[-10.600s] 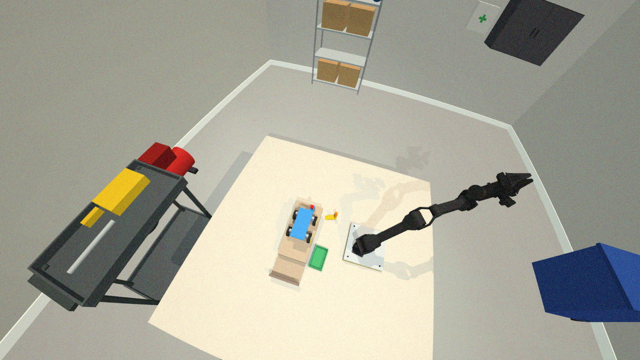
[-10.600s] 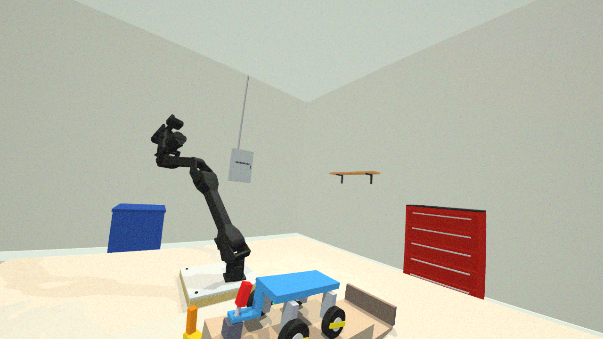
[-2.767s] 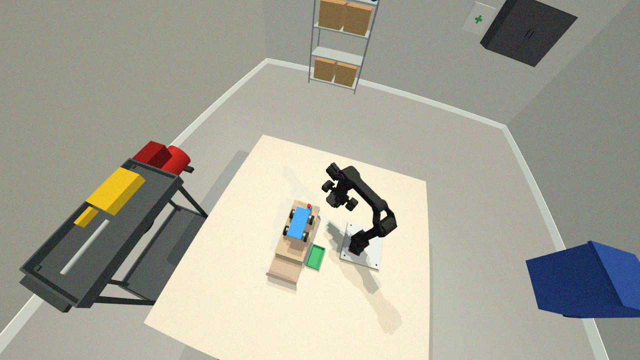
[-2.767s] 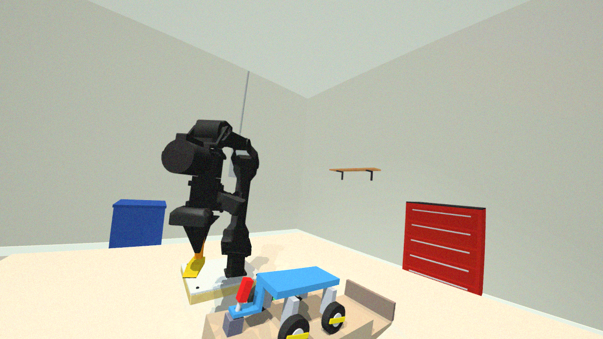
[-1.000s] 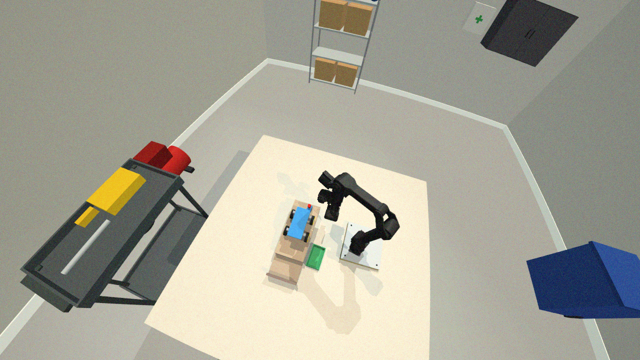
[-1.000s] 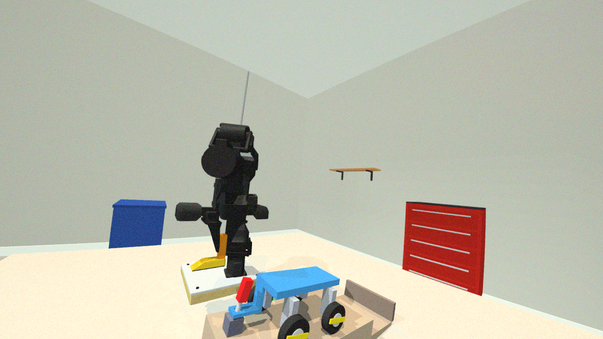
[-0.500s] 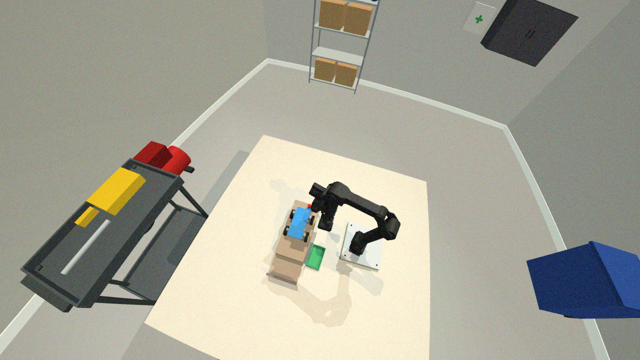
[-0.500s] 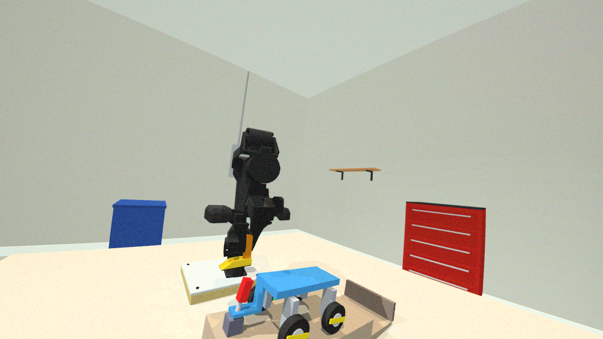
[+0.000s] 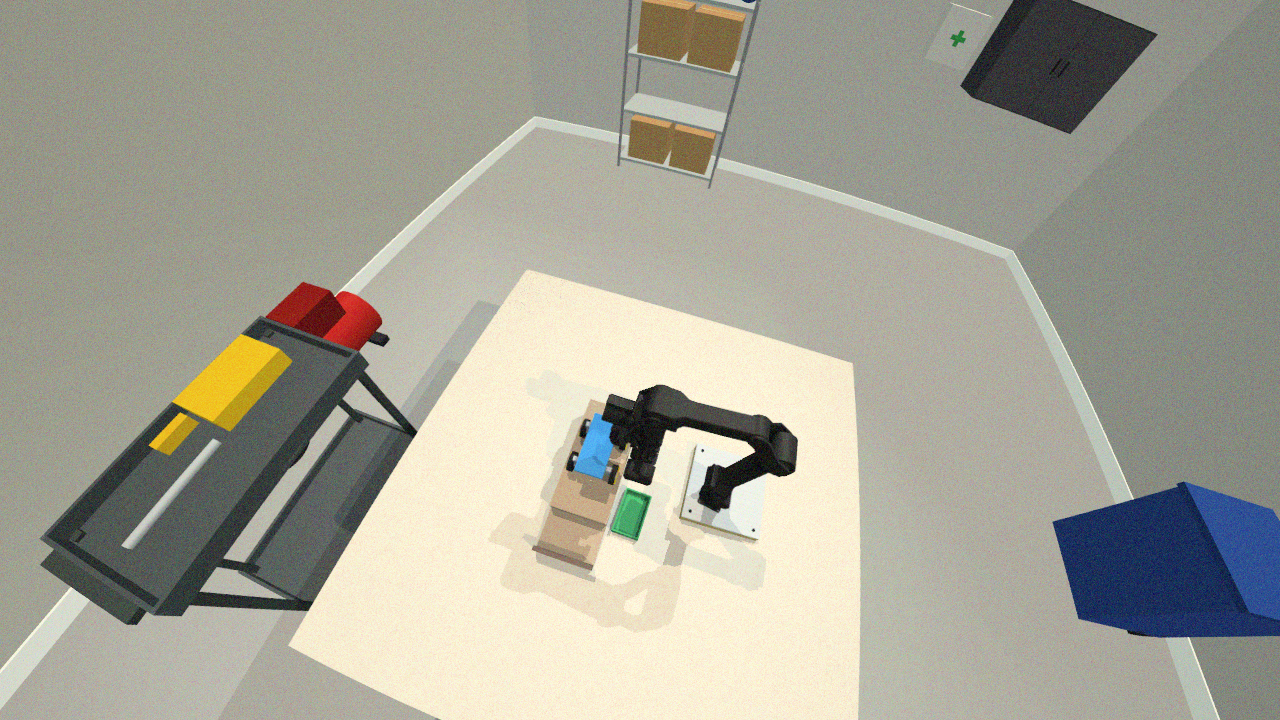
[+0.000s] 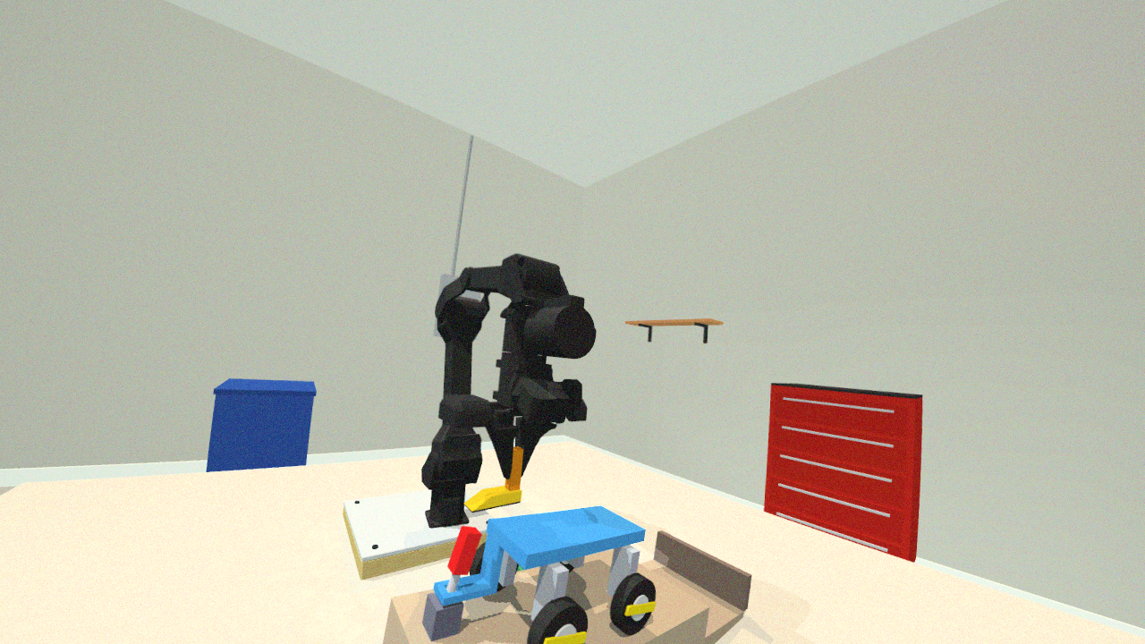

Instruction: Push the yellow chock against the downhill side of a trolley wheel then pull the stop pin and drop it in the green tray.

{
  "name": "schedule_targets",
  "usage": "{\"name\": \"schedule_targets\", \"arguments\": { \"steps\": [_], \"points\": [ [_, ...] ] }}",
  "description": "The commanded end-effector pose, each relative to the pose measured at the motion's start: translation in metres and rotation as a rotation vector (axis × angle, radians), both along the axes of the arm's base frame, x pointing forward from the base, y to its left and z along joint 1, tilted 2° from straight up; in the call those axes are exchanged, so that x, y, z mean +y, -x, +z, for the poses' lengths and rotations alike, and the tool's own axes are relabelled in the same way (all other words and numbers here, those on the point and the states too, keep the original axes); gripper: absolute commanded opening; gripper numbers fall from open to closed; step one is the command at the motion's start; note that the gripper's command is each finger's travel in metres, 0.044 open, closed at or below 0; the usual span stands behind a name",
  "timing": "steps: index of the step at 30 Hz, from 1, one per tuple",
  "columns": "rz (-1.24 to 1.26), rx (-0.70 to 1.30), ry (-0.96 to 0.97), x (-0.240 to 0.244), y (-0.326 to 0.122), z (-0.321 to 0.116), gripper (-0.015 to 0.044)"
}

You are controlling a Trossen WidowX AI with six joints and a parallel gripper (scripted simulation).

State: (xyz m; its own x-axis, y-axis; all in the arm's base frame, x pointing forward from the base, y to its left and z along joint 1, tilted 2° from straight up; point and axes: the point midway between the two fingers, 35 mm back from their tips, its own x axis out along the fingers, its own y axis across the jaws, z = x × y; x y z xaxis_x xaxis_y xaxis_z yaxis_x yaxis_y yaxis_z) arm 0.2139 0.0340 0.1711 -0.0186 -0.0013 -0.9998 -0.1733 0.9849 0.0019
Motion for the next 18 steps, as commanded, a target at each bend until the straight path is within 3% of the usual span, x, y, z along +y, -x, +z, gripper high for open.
{"name": "schedule_targets", "arguments": {
  "steps": [1, 18],
  "points": [
    [-0.003, 0.000, -0.004, 0.012, -0.001, -0.001, 0.0000],
    [-0.003, 0.001, -0.009, 0.078, -0.001, -0.006, 0.0000]
  ]
}}
